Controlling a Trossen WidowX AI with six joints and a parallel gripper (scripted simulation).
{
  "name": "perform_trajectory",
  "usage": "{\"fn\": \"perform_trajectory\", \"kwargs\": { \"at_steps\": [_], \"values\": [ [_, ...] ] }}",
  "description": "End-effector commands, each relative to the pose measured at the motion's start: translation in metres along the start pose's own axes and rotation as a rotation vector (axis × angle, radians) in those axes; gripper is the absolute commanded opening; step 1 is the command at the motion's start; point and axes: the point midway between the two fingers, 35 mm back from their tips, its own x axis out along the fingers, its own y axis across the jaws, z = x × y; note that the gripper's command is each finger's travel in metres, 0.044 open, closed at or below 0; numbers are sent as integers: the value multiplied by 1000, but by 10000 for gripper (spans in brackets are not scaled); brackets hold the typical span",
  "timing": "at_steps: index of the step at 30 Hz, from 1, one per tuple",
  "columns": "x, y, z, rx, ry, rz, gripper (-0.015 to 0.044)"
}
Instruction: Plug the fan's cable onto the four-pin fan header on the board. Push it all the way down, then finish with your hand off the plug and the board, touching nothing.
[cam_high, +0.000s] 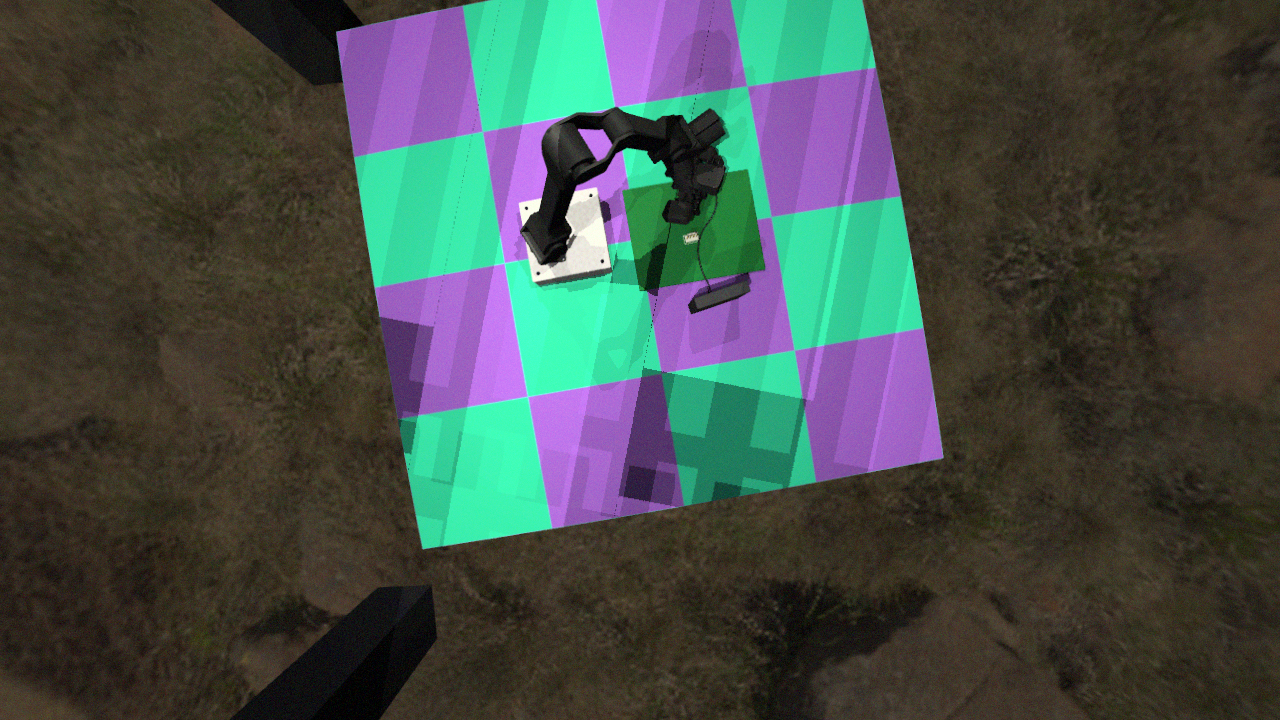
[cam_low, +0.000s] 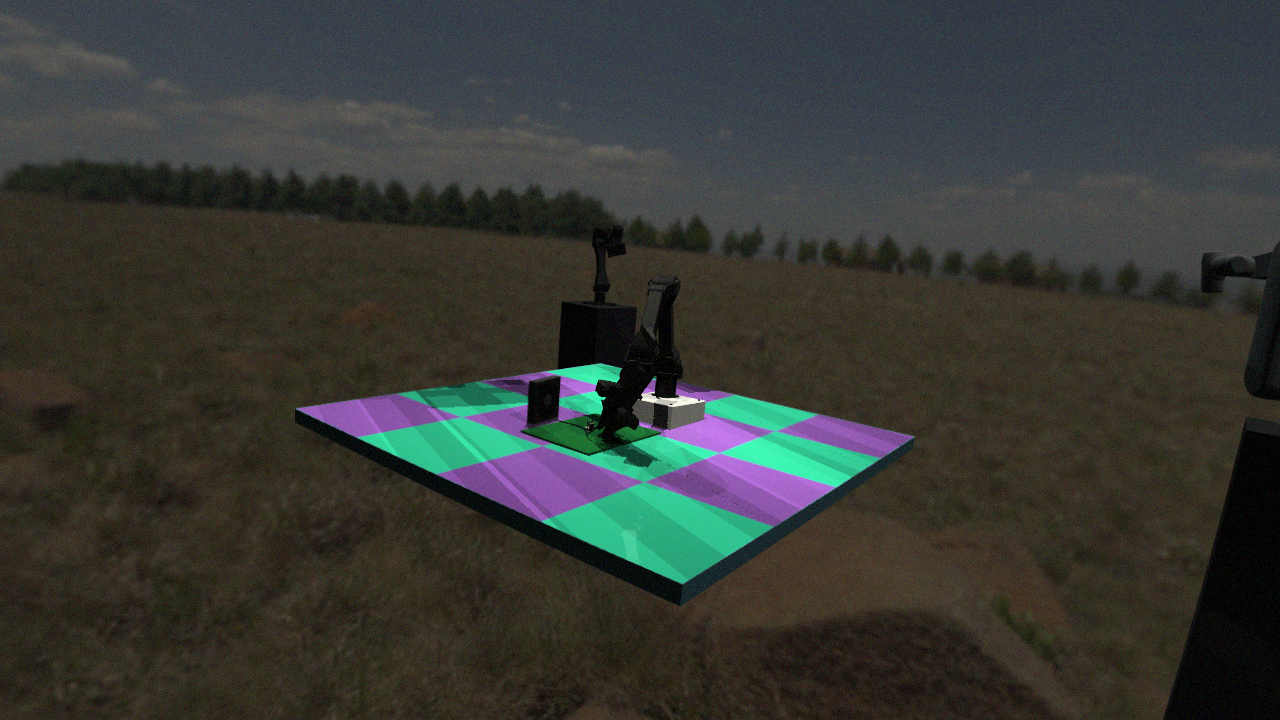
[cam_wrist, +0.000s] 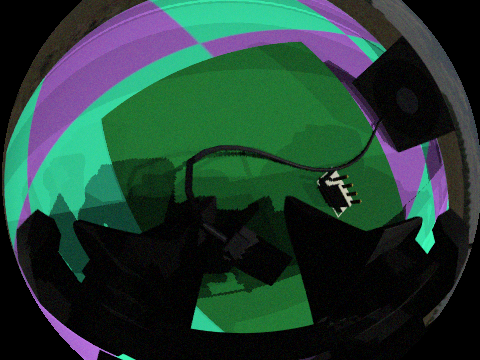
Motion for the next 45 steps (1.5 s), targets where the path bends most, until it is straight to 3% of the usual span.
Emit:
{"fn": "perform_trajectory", "kwargs": {
  "at_steps": [1,34,38,42,45],
  "values": [
    [-6,0,5,2,48,17,205],
    [-74,-38,24,84,503,127,205],
    [-70,-38,21,84,496,113,205],
    [-71,-37,22,100,497,113,310],
    [-77,-35,28,313,510,62,389]
  ]
}}
